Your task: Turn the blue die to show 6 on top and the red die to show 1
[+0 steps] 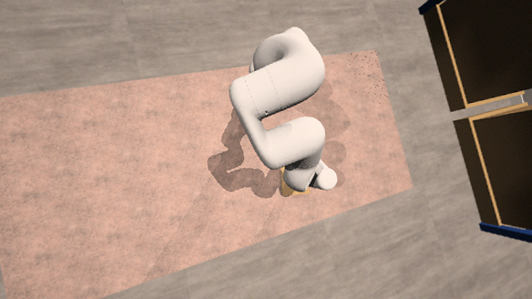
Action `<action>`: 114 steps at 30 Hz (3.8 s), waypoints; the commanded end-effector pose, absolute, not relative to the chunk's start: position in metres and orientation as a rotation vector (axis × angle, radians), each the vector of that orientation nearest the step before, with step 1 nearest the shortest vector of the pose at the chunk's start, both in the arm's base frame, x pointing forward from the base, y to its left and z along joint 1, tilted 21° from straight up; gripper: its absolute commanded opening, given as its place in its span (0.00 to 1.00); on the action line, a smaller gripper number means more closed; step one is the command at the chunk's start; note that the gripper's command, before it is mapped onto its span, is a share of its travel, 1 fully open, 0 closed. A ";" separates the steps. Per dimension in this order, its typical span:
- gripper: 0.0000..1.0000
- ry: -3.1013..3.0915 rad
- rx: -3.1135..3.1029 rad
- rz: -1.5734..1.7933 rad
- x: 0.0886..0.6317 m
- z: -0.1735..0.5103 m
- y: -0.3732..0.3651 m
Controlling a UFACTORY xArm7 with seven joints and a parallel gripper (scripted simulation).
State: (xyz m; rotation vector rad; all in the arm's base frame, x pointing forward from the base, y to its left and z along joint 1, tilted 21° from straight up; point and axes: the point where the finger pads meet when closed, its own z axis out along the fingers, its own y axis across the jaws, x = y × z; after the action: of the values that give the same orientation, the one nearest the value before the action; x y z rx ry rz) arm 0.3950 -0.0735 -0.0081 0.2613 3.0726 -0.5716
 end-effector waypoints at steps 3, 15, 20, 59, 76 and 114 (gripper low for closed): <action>0.11 3.069 0.259 -0.570 0.396 -0.007 -0.073; 0.11 3.069 0.259 -0.570 0.396 -0.007 -0.073; 0.11 3.069 0.259 -0.570 0.396 -0.007 -0.073; 0.31 3.069 0.259 -0.570 0.396 -0.007 -0.073; 0.31 3.069 0.259 -0.570 0.398 0.045 -0.053; 1.00 3.069 0.259 -0.570 0.398 0.078 -0.040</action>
State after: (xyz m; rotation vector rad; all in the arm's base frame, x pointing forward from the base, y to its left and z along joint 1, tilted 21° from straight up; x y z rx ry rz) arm 0.3969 -0.0415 0.0757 0.2613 3.0730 -0.5718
